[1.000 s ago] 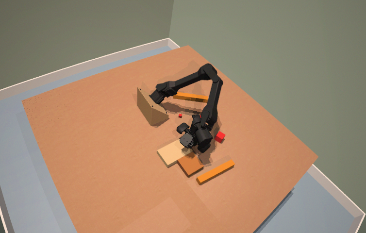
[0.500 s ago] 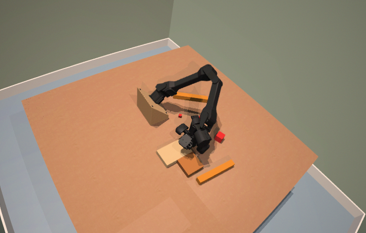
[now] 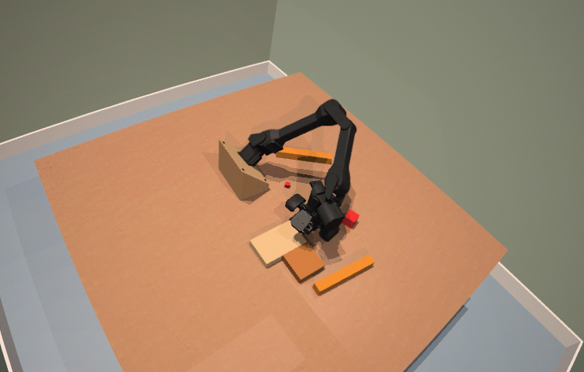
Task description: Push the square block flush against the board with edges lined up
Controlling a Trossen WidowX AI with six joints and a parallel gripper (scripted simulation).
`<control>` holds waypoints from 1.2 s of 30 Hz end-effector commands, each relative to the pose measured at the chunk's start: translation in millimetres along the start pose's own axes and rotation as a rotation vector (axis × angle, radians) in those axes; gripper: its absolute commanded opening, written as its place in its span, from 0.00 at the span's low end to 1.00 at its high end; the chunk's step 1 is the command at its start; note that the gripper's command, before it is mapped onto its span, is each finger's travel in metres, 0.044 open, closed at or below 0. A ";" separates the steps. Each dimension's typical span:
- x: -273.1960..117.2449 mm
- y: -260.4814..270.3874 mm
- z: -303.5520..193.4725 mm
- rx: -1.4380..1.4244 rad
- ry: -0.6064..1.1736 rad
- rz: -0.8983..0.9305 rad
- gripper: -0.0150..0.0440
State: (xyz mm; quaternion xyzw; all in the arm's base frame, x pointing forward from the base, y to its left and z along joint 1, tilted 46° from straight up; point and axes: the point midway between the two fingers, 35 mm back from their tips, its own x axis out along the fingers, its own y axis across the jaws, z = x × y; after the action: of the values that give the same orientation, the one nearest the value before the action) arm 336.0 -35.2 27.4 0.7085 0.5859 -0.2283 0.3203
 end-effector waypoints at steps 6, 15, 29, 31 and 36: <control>0.5 -1.4 -16.0 0.003 0.006 0.001 0.25; -51.4 -0.7 -15.4 0.003 0.003 0.000 0.25; -54.3 -15.3 7.3 -0.238 -0.008 0.010 0.25; -54.6 -19.8 12.3 -0.305 -0.010 0.009 0.25; -55.3 -31.4 24.0 -0.473 -0.014 0.005 0.25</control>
State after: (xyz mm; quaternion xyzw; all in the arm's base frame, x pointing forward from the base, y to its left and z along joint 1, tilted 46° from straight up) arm 302.9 -83.8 52.3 0.6368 0.6106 -0.1149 0.4565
